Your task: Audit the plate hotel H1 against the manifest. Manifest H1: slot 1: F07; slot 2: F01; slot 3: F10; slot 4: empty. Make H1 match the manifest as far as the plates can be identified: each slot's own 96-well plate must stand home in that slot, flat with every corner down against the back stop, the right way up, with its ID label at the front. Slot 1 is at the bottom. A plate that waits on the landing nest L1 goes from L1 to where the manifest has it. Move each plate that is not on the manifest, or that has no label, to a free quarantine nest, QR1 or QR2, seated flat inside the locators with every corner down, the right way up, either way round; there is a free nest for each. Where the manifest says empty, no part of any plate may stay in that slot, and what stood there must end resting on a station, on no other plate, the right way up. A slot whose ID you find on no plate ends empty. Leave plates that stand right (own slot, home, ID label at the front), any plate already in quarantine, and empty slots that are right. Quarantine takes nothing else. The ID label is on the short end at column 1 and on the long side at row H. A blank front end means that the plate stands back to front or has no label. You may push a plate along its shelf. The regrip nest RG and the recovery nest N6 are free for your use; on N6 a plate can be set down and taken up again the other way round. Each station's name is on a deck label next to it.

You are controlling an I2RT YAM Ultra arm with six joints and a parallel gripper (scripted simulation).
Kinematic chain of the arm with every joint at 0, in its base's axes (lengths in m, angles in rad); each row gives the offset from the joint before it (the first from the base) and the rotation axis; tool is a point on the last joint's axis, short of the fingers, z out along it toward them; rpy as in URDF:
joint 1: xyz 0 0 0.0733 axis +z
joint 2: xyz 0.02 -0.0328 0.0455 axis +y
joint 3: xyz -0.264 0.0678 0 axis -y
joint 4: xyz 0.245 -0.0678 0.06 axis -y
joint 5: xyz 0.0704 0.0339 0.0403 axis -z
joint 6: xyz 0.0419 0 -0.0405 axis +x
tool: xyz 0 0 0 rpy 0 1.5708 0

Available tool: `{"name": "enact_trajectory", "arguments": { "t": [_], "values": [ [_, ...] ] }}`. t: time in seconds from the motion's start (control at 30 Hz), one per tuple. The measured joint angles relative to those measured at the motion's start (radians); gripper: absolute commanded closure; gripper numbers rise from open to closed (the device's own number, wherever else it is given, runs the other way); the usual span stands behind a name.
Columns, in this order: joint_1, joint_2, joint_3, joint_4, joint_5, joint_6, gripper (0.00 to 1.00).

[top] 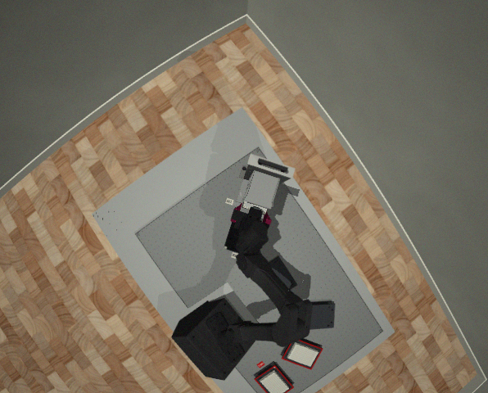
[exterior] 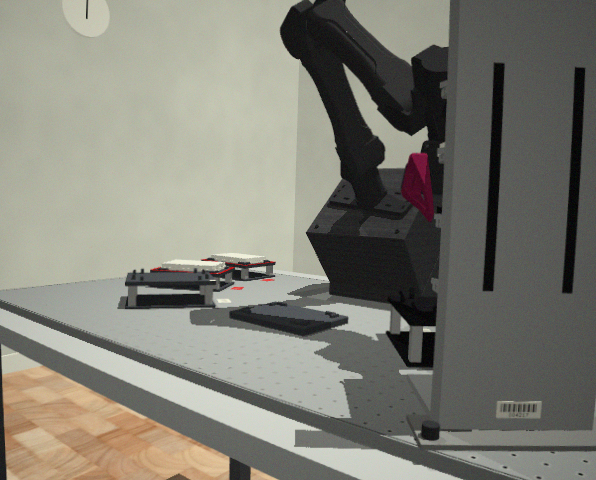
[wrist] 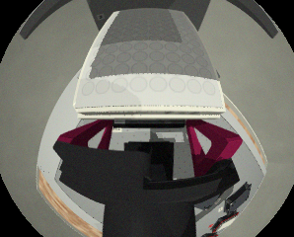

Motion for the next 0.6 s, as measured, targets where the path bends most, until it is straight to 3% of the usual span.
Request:
{"name": "enact_trajectory", "arguments": {
  "t": [0.1, 0.13, 0.6],
  "values": [
    [0.000, 0.000, 0.007, -0.003, -0.002, 0.000, 0.00],
    [0.000, 0.000, 0.008, -0.003, -0.002, 0.000, 0.14],
    [0.000, 0.000, 0.007, -0.005, -0.003, 0.000, 0.14]
  ]
}}
